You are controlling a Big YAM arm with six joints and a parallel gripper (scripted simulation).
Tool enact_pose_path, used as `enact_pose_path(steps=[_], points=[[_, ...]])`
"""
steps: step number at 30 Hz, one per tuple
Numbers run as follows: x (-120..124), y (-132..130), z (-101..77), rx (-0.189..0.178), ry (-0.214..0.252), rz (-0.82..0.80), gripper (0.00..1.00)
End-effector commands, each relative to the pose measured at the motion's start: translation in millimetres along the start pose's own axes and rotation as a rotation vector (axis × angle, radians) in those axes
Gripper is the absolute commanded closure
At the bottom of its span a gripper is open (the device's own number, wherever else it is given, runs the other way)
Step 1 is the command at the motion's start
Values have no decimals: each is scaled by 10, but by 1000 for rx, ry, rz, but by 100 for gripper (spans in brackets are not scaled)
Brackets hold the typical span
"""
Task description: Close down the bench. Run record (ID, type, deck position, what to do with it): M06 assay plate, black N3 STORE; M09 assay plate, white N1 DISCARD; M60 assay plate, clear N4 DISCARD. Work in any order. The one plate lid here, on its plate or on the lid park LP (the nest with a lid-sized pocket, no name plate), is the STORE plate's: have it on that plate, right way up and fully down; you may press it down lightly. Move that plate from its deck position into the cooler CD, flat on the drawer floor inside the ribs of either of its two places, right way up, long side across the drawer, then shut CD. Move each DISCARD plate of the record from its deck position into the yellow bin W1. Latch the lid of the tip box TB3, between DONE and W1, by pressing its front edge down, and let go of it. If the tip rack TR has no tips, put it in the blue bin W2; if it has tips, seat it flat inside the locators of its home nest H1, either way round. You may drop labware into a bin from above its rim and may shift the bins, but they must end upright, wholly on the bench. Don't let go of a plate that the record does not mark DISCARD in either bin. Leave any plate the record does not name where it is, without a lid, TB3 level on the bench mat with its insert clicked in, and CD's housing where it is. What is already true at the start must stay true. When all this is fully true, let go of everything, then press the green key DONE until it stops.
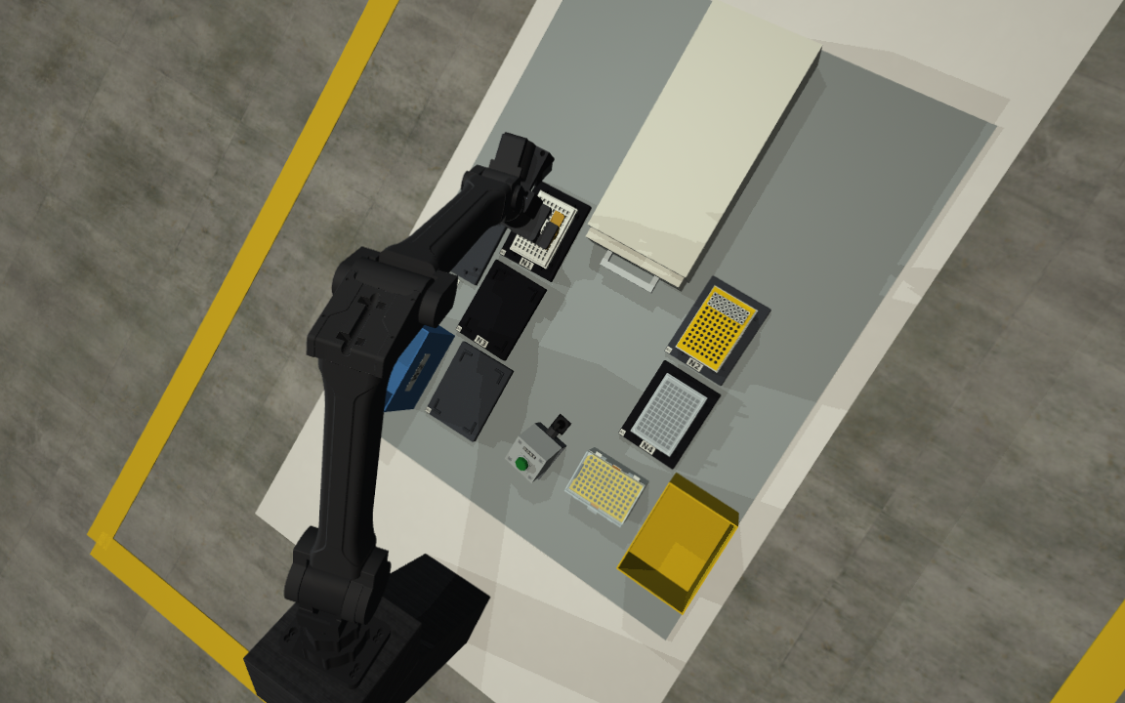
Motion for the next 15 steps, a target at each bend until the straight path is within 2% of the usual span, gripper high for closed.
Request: enact_pose_path(steps=[1,14,15], points=[[-187,-3,20,-12,-44,2,0],[-183,0,168,-12,-43,1,0],[-96,-36,220,-4,-25,-2,0]])
Point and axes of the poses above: the point where the finger pads meet when closed, its own z axis out along the fingers, its own y axis across the jaws, x = y × z, the point moved 10 cm from there along -z, back along the fingers, and after that the axes turned 8 degrees about z, right-handed, at the moved point
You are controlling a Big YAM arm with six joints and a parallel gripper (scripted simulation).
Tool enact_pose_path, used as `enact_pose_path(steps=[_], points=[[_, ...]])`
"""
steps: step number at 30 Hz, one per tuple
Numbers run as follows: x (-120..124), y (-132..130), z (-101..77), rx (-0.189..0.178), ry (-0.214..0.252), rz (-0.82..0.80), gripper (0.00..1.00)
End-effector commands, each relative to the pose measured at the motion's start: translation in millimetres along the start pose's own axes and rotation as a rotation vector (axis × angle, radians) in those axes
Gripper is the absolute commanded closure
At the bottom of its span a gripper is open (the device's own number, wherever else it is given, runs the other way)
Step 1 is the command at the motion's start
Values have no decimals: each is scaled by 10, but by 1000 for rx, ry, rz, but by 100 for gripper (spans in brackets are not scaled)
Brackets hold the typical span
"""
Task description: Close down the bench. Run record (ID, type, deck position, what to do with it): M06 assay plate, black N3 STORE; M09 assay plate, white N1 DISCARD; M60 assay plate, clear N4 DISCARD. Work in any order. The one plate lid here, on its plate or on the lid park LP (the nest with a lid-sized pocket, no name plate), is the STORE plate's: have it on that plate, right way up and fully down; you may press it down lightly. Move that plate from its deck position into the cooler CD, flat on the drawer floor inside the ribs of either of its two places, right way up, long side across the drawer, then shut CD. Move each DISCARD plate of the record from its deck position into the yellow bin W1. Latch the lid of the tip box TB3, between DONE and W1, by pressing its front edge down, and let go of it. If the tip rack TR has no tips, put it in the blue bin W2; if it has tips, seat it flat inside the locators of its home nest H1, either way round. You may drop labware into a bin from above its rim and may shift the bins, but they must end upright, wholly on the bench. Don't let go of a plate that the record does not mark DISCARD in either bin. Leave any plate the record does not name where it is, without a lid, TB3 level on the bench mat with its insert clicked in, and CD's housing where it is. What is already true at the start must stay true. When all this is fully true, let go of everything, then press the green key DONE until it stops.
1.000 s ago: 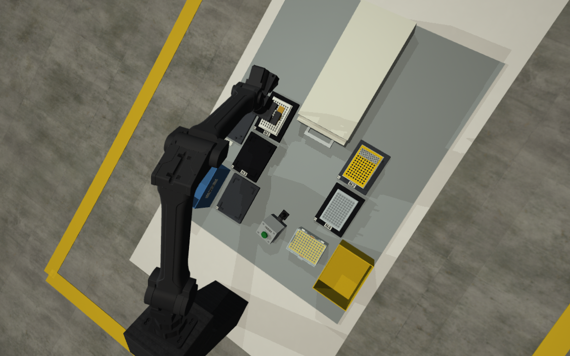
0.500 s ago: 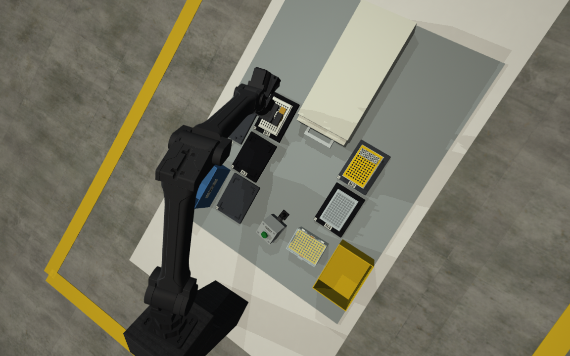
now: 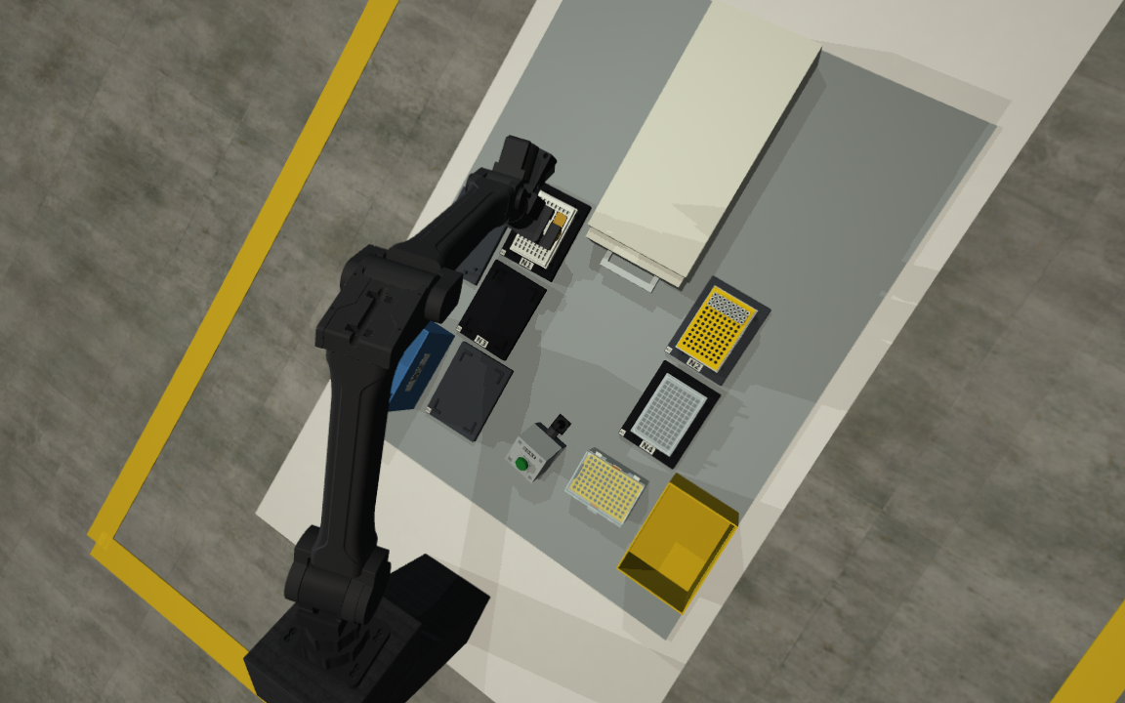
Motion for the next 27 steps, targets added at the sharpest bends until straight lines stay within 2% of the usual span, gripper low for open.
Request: enact_pose_path(steps=[1,16,17,21,22,24,25,27], points=[[-130,-41,40,-5,-31,1,0],[-170,-32,199,-7,-39,2,0],[-84,-22,236,-5,-24,-4,0],[-140,-6,241,-9,-35,-2,0],[-139,35,123,-14,-33,3,0],[-139,35,123,-14,-33,3,0],[-162,-13,250,-9,-39,0,0],[-169,-33,281,-7,-39,2,0]])
Point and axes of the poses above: the point where the finger pads meet when closed, its own z axis out along the fingers, its own y axis across the jaws, x = y × z, the point moved 10 cm from there along -z, back along the fingers, and after that the axes turned 8 degrees about z, right-handed, at the moved point
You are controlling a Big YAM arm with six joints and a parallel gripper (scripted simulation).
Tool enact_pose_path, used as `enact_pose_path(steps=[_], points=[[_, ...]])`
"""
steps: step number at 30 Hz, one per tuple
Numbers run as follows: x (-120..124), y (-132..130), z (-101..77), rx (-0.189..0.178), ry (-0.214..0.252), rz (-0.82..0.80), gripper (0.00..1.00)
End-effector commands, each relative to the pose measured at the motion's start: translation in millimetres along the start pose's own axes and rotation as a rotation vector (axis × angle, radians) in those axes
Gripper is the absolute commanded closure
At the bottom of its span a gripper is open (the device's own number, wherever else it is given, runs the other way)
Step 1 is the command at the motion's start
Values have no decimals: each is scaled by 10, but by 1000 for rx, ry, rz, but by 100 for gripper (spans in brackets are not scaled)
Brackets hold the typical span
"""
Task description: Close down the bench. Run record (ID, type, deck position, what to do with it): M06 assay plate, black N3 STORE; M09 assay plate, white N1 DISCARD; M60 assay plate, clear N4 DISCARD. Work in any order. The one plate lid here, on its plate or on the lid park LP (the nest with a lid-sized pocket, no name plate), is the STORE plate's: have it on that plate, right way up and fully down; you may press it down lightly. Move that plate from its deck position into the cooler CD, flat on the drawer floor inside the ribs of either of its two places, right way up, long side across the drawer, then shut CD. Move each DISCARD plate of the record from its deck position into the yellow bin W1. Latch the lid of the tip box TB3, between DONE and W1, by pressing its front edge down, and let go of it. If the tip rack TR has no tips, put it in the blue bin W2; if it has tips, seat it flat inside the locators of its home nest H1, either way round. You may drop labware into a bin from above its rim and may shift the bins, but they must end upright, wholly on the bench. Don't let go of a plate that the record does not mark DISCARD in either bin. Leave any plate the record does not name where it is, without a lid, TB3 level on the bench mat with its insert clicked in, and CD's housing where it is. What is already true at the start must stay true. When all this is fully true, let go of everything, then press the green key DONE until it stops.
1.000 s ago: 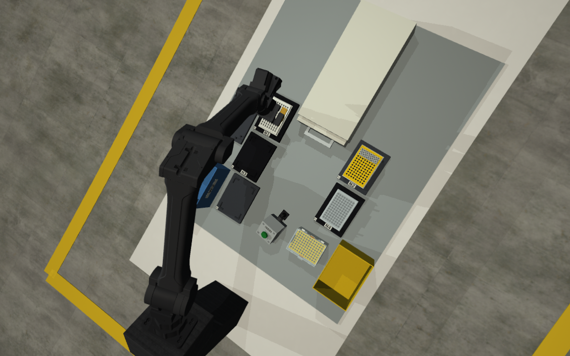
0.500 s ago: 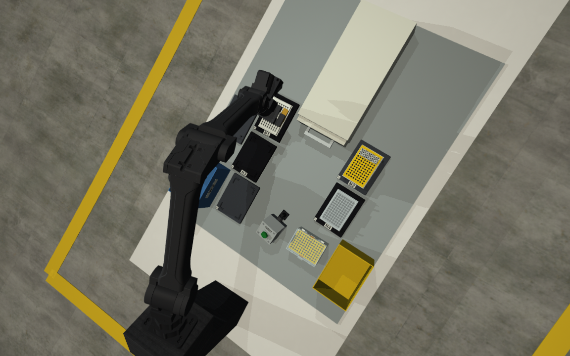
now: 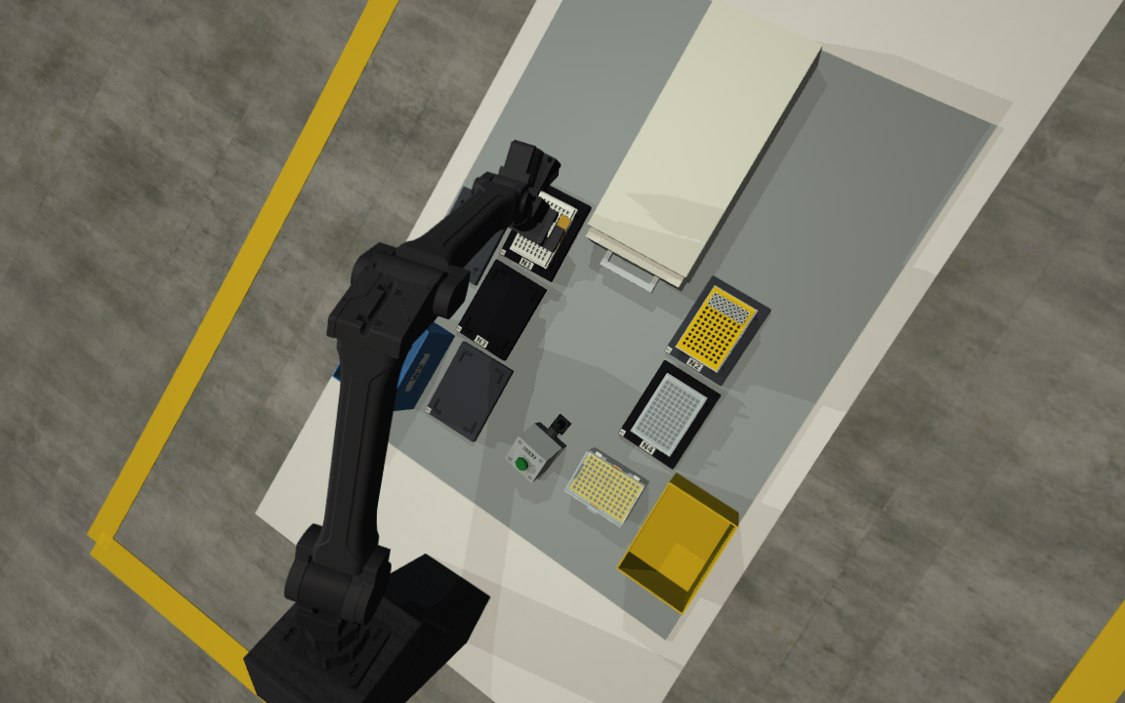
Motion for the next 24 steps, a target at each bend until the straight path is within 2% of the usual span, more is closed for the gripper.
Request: enact_pose_path(steps=[1,6,7,9,15,16,17,24], points=[[-162,-33,50,-7,-38,2,0],[-141,-34,97,-6,-34,1,0],[-56,-1,125,-7,-19,-7,0],[-148,4,125,-11,-37,-2,0],[-150,-17,196,-8,-37,0,0],[-90,-22,216,-5,-26,-3,0],[-134,37,80,-13,-32,3,0],[-134,37,80,-13,-32,3,0]])
Point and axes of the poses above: the point where the finger pads meet when closed, its own z axis out along the fingers, its own y axis across the jaws, x = y × z, the point moved 10 cm from there along -z, back along the fingers, and after that the axes turned 8 degrees about z, right-handed, at the moved point
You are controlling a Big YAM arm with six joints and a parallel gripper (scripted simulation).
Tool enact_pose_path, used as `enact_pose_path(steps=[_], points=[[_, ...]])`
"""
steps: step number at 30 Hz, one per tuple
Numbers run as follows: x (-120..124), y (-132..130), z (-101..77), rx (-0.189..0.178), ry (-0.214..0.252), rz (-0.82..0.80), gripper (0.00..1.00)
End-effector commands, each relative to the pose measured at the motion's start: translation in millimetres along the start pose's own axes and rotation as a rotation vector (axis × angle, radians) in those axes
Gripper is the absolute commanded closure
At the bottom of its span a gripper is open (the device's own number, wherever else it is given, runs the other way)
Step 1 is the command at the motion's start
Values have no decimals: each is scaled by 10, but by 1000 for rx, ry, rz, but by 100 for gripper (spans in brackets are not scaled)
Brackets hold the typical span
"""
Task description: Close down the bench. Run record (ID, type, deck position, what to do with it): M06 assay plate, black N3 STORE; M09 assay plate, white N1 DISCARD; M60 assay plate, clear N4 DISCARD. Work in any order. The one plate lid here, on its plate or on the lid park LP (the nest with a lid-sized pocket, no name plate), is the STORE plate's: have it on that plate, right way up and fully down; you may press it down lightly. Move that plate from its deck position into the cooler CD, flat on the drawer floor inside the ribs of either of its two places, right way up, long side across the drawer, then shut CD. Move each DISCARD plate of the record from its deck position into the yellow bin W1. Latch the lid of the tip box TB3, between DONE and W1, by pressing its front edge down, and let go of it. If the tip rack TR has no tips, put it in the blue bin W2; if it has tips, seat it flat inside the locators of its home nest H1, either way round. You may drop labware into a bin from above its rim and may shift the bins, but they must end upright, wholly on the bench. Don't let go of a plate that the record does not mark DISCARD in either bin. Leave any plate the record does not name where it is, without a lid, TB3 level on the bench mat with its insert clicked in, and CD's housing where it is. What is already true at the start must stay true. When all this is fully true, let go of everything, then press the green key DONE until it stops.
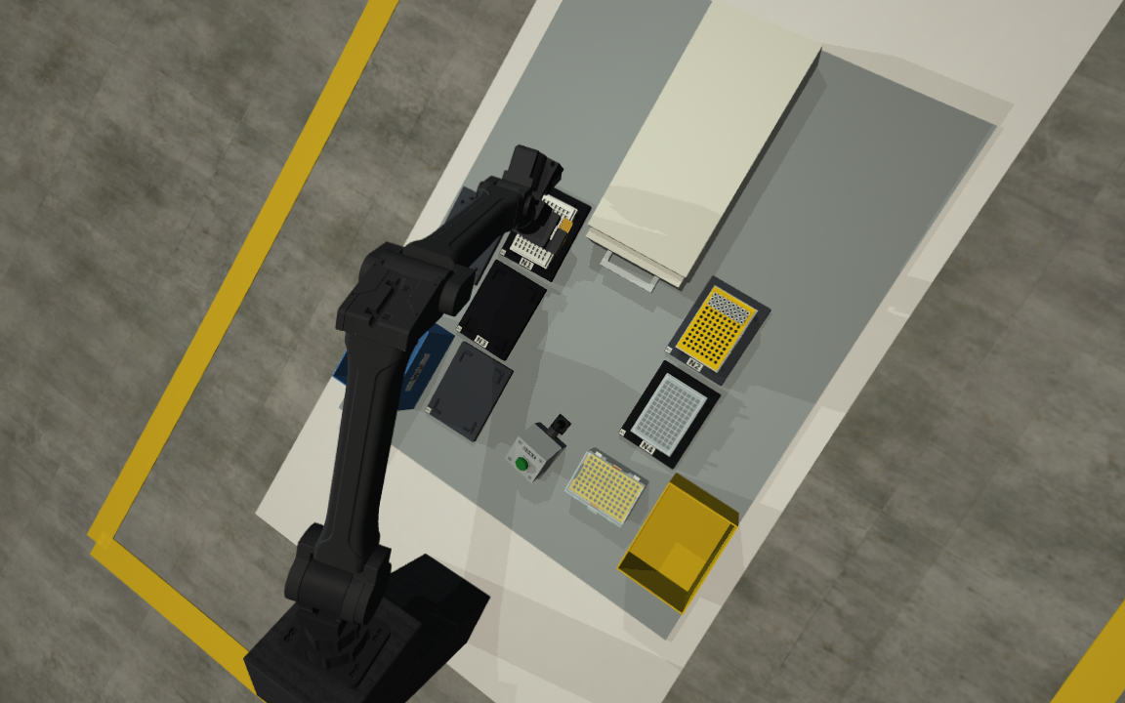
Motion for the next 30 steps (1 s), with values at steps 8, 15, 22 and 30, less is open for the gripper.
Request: enact_pose_path(steps=[8,15,22,30], points=[[-148,41,-117,-15,-34,3,100],[-148,41,-117,-15,-34,3,100],[-148,41,-117,-15,-34,3,100],[-159,-8,-137,-13,-39,-3,100]])
Point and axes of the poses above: the point where the finger pads meet when closed, its own z axis out along the fingers, its own y axis across the jaws, x = y × z, the point moved 10 cm from there along -z, back along the fingers, and after that the axes turned 8 degrees about z, right-handed, at the moved point
